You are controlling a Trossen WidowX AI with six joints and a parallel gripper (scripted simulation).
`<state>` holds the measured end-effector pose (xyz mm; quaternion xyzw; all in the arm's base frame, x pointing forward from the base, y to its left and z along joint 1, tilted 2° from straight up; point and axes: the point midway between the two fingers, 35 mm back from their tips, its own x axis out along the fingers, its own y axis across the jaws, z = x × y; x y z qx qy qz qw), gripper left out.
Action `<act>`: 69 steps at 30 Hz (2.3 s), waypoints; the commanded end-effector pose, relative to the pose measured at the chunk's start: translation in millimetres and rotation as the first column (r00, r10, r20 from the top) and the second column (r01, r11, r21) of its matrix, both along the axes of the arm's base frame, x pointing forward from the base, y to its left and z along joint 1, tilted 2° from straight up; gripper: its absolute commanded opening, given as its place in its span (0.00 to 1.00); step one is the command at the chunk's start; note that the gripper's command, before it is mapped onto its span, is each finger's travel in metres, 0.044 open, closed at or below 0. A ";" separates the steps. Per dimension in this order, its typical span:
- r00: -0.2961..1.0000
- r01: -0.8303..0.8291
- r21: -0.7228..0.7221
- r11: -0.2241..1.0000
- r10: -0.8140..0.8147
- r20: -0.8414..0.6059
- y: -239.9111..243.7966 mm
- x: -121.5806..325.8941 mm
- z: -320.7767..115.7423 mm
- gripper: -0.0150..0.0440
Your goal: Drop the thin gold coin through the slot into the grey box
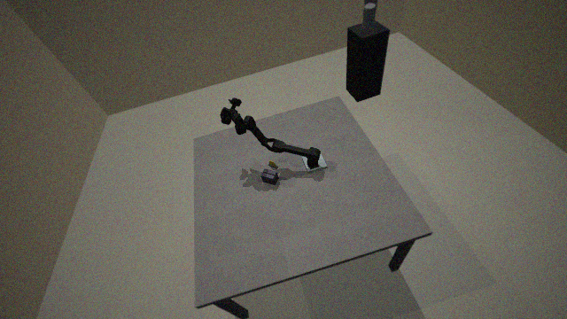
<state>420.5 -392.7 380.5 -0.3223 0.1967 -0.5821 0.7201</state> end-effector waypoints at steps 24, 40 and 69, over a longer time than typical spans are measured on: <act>0.959 0.277 -0.434 0.857 -0.214 0.188 7.6 -198.4 193.2 0.53; 0.830 0.555 -0.671 0.492 -0.390 0.400 107.3 -370.7 296.6 0.53; 0.437 0.394 -0.639 -0.661 -0.477 0.763 464.7 -453.2 316.7 0.53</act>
